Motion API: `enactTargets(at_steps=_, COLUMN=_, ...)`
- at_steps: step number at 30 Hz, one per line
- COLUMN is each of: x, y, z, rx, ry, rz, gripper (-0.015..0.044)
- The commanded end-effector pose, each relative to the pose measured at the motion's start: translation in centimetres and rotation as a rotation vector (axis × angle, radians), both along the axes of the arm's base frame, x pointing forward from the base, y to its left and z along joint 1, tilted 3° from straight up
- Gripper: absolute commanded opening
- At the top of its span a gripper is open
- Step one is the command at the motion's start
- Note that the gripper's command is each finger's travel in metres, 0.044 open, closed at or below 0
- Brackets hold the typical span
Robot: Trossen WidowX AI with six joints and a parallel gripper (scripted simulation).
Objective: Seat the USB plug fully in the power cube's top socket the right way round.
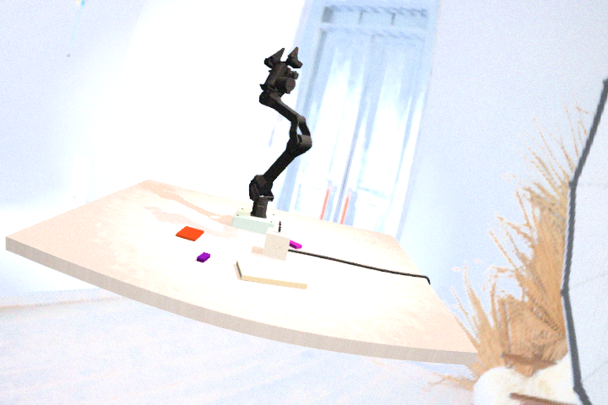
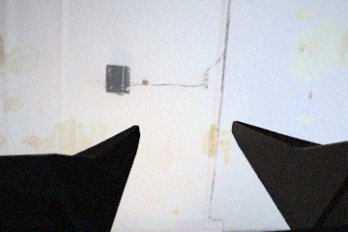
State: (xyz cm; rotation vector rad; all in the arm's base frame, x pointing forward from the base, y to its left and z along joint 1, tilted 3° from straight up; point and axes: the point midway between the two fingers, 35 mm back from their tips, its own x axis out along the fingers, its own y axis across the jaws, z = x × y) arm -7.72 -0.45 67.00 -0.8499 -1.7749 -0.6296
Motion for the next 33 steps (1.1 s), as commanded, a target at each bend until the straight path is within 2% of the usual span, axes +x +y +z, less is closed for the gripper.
enactTargets(at_steps=1, x=-0.2, y=-0.3, z=0.0, rx=0.007, ry=-0.006, rz=0.009, gripper=0.0426)
enactTargets(at_steps=3, x=-1.4, y=-2.5, z=-0.1, rx=0.064, ry=-0.048, rz=0.083, gripper=0.044)
enactTargets(at_steps=8, x=-3.9, y=-12.2, z=-1.3, rx=0.304, ry=-0.186, rz=0.369, gripper=0.044)
enactTargets(at_steps=13, x=-1.8, y=-21.7, z=-4.2, rx=0.559, ry=-0.269, rz=0.634, gripper=0.044)
enactTargets(at_steps=17, x=2.3, y=-27.2, z=-6.9, rx=0.762, ry=-0.279, rz=0.756, gripper=0.044)
enactTargets(at_steps=20, x=6.9, y=-31.7, z=-10.0, rx=0.949, ry=-0.289, rz=0.907, gripper=0.044)
enactTargets(at_steps=24, x=13.4, y=-35.0, z=-13.9, rx=1.173, ry=-0.27, rz=1.061, gripper=0.044)
enactTargets(at_steps=28, x=20.9, y=-35.9, z=-17.9, rx=1.4, ry=-0.201, rz=1.175, gripper=0.044)
enactTargets(at_steps=33, x=30.0, y=-34.4, z=-23.5, rx=1.69, ry=-0.095, rz=1.302, gripper=0.044)
